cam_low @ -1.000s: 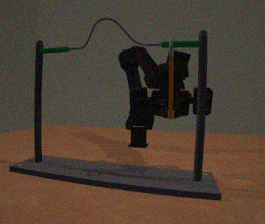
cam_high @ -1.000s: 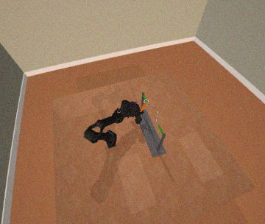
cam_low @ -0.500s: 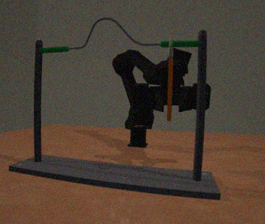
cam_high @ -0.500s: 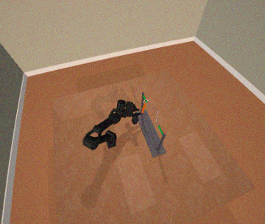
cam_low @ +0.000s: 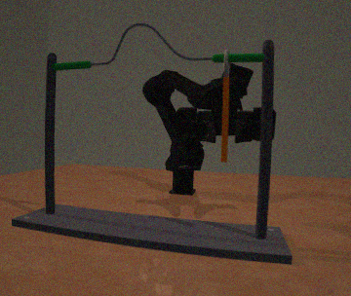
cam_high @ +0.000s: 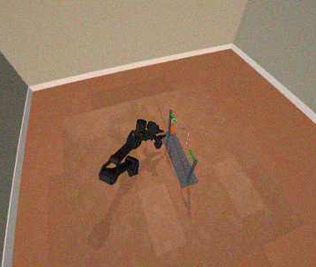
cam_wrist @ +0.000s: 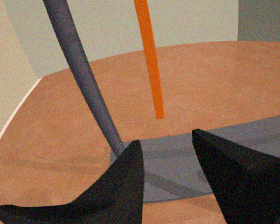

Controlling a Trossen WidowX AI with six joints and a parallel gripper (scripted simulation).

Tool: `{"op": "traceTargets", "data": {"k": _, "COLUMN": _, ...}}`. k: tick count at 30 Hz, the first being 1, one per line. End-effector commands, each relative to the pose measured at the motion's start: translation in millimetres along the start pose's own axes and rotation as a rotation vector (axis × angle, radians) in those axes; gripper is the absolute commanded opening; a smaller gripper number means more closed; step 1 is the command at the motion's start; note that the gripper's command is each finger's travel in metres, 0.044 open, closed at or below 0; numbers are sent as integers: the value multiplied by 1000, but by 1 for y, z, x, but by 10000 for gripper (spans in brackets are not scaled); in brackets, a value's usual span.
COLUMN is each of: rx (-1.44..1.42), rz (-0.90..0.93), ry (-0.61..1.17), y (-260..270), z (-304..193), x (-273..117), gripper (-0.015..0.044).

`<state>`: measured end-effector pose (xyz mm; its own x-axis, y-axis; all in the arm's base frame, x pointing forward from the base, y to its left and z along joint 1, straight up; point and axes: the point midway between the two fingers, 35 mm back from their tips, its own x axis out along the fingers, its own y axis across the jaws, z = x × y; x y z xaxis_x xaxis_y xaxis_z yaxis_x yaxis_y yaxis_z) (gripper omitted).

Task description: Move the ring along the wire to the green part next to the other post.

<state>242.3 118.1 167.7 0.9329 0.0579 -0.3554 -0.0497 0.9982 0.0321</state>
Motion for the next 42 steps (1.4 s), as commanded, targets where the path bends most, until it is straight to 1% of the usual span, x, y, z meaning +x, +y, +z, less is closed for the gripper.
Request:
{"op": "traceTargets", "data": {"k": 1, "rx": 3, "rz": -6, "ry": 0, "y": -1, "z": -1, "x": -1, "gripper": 160}}
{"op": "traceTargets", "data": {"k": 13, "rx": 3, "rz": -6, "ry": 0, "y": -1, "z": -1, "x": -1, "gripper": 160}}
{"op": "traceTargets", "data": {"k": 15, "rx": 1, "rz": 0, "ry": 2, "y": 1, "z": 0, "x": -6, "gripper": 212}}
{"op": "traceTargets", "data": {"k": 20, "rx": -2, "rz": 1, "ry": -2, "y": -1, "z": 0, "x": -45, "gripper": 344}}
{"op": "traceTargets", "data": {"k": 23, "rx": -3, "rz": 2, "ry": -6, "y": -2, "z": 1, "x": -50, "gripper": 423}}
{"op": "traceTargets", "data": {"k": 24, "rx": -3, "rz": 2, "ry": -6, "y": -2, "z": 1, "x": -50, "gripper": 440}}
{"op": "traceTargets", "data": {"k": 42, "rx": -3, "rz": 2, "ry": -6, "y": -2, "z": 1, "x": -50, "gripper": 440}}
